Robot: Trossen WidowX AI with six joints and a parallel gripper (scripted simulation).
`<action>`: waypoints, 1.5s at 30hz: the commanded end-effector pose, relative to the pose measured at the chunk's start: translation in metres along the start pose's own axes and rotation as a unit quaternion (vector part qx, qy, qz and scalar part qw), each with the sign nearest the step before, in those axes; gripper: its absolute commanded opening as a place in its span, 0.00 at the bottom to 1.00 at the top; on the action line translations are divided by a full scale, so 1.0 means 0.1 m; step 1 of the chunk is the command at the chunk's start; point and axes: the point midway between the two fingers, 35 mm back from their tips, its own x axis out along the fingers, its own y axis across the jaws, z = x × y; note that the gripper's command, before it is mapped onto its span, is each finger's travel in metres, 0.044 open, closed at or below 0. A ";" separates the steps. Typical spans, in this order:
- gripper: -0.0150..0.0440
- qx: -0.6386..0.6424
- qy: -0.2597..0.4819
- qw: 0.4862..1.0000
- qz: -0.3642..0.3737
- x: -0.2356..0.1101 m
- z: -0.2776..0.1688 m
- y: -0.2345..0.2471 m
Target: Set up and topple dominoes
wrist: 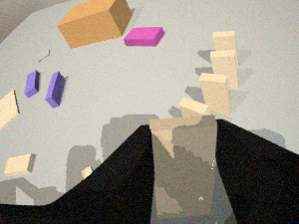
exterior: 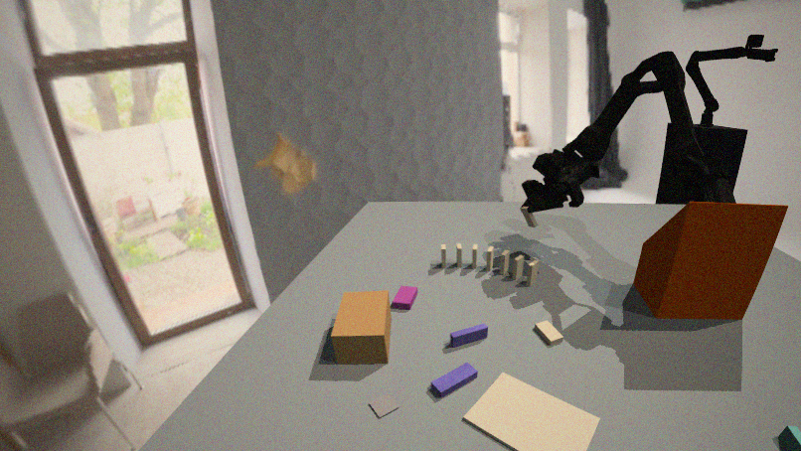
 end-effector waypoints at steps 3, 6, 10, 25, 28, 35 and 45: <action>0.44 -0.043 -0.070 0.996 -0.025 -0.13 0.02 -0.01; 0.44 -0.068 -0.104 0.991 -0.041 -0.22 0.04 -0.01; 0.44 -0.104 -0.147 0.982 -0.064 -0.35 0.06 0.00; 0.44 -0.118 -0.162 0.977 -0.073 -0.40 0.07 0.00; 0.44 -0.118 -0.162 0.977 -0.073 -0.40 0.07 0.00; 0.44 -0.118 -0.162 0.977 -0.073 -0.38 0.04 -0.02; 0.44 -0.118 -0.160 0.977 -0.071 -0.23 -0.22 -0.14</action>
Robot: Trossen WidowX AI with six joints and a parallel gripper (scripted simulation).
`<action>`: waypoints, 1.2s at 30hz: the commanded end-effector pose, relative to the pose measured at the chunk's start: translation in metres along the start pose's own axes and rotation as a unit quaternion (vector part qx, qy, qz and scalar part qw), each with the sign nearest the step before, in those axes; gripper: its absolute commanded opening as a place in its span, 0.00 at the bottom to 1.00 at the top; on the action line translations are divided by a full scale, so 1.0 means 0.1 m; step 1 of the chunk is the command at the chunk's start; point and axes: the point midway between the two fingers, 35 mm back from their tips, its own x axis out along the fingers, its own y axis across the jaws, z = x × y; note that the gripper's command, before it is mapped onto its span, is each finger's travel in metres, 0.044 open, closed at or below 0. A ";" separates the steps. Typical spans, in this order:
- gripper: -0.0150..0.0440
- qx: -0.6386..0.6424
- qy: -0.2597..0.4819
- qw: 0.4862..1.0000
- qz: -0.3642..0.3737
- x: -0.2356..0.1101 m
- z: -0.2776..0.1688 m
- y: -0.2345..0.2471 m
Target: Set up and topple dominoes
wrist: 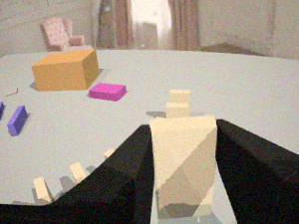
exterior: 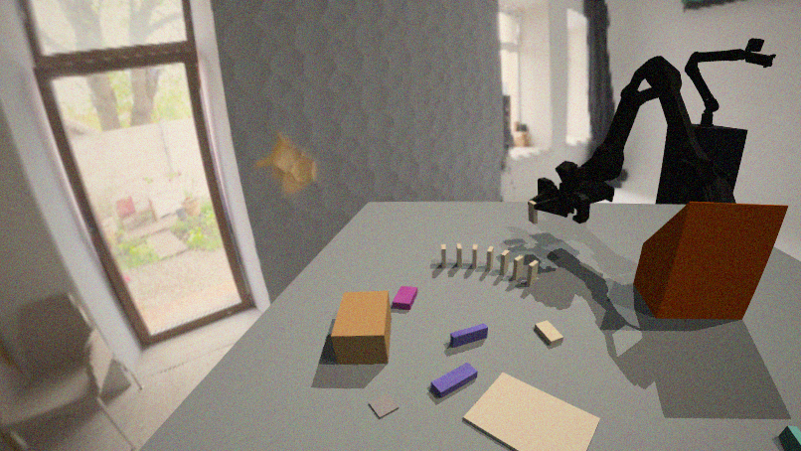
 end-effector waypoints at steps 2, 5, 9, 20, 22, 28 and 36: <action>0.44 -0.004 -0.001 1.000 -0.001 0.03 -0.15 -0.03; 0.44 -0.004 -0.001 1.000 -0.001 0.04 -0.25 -0.04; 0.44 -0.003 -0.001 1.000 -0.001 0.06 -0.38 -0.04; 0.44 -0.002 0.000 1.000 -0.002 0.12 -0.76 0.00; 0.44 -0.002 -0.001 1.000 -0.002 0.12 -0.82 0.02; 0.44 -0.002 -0.001 1.000 -0.002 0.13 -0.84 0.02; 0.52 -0.002 -0.001 1.000 -0.002 0.13 -0.84 0.02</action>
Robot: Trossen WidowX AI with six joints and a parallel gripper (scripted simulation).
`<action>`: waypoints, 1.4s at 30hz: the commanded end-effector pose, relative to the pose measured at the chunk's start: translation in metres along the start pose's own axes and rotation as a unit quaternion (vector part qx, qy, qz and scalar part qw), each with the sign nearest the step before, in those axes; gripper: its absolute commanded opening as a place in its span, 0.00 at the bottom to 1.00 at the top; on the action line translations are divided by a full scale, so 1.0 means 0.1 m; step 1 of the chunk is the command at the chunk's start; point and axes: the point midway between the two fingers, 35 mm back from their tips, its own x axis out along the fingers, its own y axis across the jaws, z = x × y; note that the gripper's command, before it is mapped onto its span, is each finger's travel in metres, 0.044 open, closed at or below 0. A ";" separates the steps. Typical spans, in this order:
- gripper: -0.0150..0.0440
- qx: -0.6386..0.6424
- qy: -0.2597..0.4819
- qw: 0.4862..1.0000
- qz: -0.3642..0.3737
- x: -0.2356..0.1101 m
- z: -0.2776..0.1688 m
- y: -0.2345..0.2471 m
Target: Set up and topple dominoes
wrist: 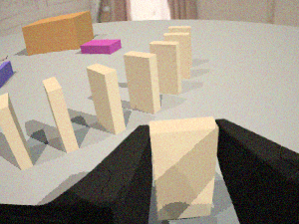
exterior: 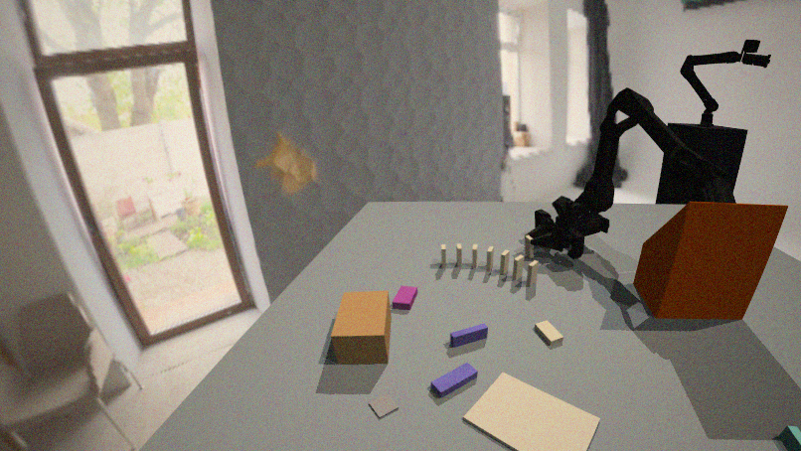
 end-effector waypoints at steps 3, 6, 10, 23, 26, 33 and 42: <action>0.66 -0.004 -0.002 1.000 -0.001 0.00 0.00 -0.01; 0.79 -0.004 -0.002 1.000 -0.001 0.00 0.00 -0.01; 0.97 -0.004 -0.002 1.000 -0.001 0.00 0.00 -0.01; 1.00 -0.001 -0.001 1.000 -0.001 -0.05 0.50 0.00; 1.00 0.002 0.002 1.000 0.001 -0.04 0.50 0.00; 1.00 0.107 0.172 0.977 0.070 0.36 0.47 0.06; 1.00 0.119 0.508 0.850 0.077 0.42 0.56 0.21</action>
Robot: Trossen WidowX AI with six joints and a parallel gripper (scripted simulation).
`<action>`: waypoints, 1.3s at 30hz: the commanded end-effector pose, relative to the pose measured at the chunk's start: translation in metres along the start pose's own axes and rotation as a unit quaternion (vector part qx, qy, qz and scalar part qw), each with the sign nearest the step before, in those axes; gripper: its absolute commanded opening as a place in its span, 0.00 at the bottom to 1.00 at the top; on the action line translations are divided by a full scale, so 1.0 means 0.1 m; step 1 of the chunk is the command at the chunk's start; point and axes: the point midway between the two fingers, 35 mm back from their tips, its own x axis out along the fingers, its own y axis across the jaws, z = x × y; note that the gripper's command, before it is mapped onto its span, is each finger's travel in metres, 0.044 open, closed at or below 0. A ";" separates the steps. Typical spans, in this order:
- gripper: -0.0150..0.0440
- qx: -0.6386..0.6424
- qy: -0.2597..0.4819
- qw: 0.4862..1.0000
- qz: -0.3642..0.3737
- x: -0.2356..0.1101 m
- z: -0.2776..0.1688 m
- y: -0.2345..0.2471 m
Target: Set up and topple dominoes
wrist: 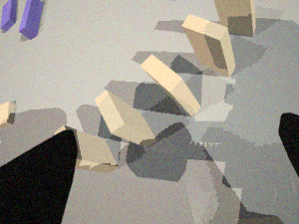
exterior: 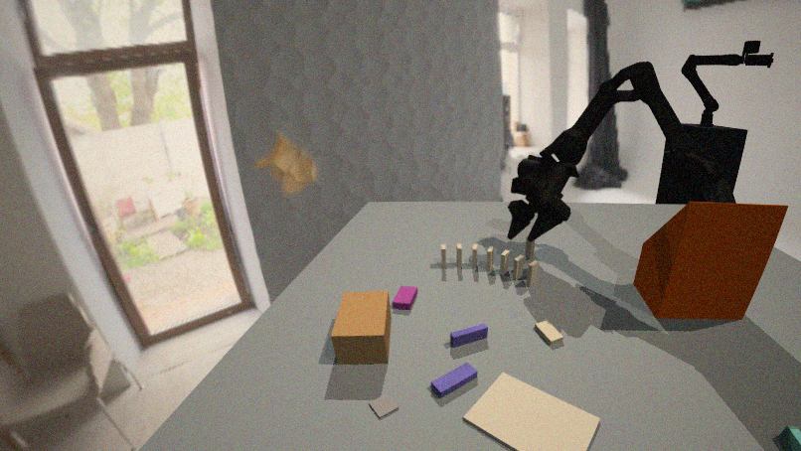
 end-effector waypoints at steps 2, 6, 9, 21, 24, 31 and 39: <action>1.00 0.003 0.254 0.964 -0.080 -0.23 0.04 0.05; 1.00 -0.034 0.360 0.918 -0.166 -0.53 0.15 -0.01; 1.00 -0.036 0.364 0.915 -0.172 -0.55 0.16 -0.01; 1.00 -0.036 0.364 0.915 -0.171 -0.51 0.12 -0.04; 1.00 -0.036 0.364 0.915 -0.171 -0.32 -0.04 -0.13; 1.00 -0.037 0.365 0.914 -0.173 -0.12 -0.27 -0.24; 1.00 -0.037 0.365 0.914 -0.173 -0.05 -0.34 -0.27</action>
